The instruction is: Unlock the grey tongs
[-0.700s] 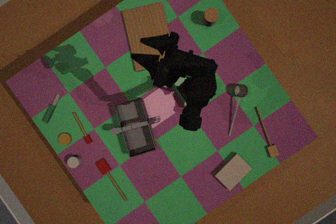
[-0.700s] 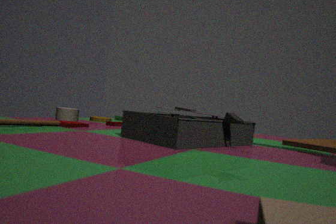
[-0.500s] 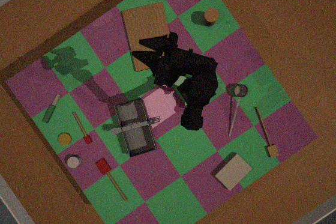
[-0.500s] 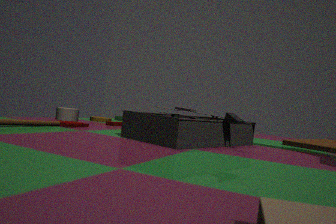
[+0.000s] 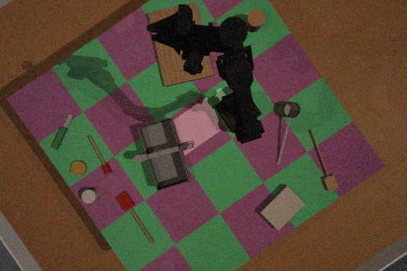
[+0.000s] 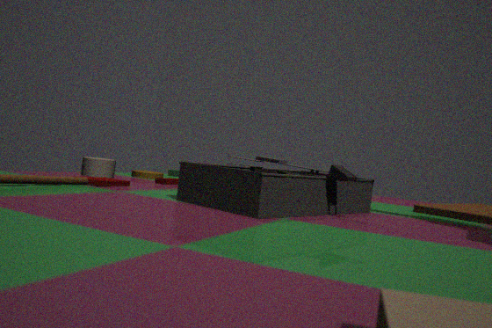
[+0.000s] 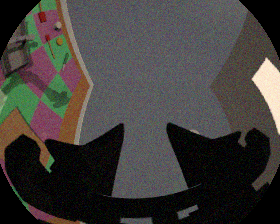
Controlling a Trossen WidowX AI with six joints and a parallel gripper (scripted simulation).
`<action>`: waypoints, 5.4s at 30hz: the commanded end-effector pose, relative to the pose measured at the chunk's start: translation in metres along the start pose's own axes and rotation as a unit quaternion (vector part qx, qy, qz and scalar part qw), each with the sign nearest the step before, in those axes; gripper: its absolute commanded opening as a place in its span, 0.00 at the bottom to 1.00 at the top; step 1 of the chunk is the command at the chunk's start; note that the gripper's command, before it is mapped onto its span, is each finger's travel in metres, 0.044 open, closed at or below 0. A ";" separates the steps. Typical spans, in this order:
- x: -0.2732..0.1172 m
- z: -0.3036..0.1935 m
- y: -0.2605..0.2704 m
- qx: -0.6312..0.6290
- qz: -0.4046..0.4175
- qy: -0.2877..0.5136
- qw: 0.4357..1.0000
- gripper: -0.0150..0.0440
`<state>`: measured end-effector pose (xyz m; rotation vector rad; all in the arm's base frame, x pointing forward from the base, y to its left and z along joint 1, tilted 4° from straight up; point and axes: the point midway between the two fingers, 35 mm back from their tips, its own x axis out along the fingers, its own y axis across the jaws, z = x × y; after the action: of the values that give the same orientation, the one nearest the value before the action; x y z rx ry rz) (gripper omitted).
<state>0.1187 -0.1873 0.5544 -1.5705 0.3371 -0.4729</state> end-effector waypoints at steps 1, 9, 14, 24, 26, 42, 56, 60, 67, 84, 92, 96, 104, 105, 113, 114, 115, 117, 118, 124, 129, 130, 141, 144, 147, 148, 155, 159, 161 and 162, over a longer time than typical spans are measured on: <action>0.025 -0.008 0.022 0.112 0.018 -0.020 0.993 0.69; 0.064 -0.008 0.061 0.238 0.061 -0.042 0.969 0.69; 0.100 0.002 0.106 0.364 0.125 -0.050 0.922 0.69; 0.156 0.069 0.208 0.530 0.293 -0.050 0.795 0.69; 0.161 0.087 0.231 0.556 0.332 -0.041 0.761 0.69; 0.114 0.256 0.413 0.582 0.629 0.157 0.491 0.69; 0.043 0.308 0.477 0.500 0.703 0.294 0.412 0.69; 0.045 0.308 0.477 0.500 0.703 0.294 0.412 0.69; 0.050 0.306 0.477 0.500 0.703 0.294 0.412 0.69; 0.048 0.318 0.499 0.500 0.703 0.294 0.412 0.69; 0.046 0.325 0.511 0.500 0.703 0.293 0.412 0.69; 0.045 0.328 0.516 0.500 0.703 0.293 0.411 0.69; 0.042 0.334 0.528 0.501 0.703 0.293 0.411 0.69; 0.041 0.335 0.529 0.501 0.703 0.293 0.411 0.69; 0.038 0.340 0.541 0.501 0.703 0.293 0.411 0.69; 0.038 0.341 0.542 0.501 0.703 0.293 0.411 0.69; 0.037 0.342 0.543 0.501 0.703 0.293 0.411 0.69; 0.036 0.343 0.546 0.501 0.703 0.293 0.411 0.69; 0.036 0.343 0.547 0.501 0.703 0.293 0.411 0.69; 0.038 0.343 0.543 0.501 0.705 0.290 0.410 0.56; 0.038 0.343 0.543 0.501 0.705 0.290 0.410 0.41; 0.038 0.343 0.543 0.501 0.705 0.290 0.410 0.39; 0.038 0.343 0.543 0.501 0.705 0.290 0.410 0.17; 0.038 0.344 0.540 0.501 0.705 0.290 0.410 0.04; 0.040 0.345 0.517 0.501 0.704 0.291 0.411 0.00; 0.040 0.345 0.506 0.501 0.704 0.291 0.411 0.00; 0.038 0.344 0.466 0.501 0.703 0.293 0.411 0.00; 0.038 0.344 0.466 0.501 0.703 0.293 0.411 0.00; 0.038 0.344 0.466 0.501 0.703 0.293 0.411 0.00; 0.038 0.344 0.466 0.501 0.703 0.293 0.411 0.00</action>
<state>0.3539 0.0664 0.0839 0.4747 1.4210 0.2365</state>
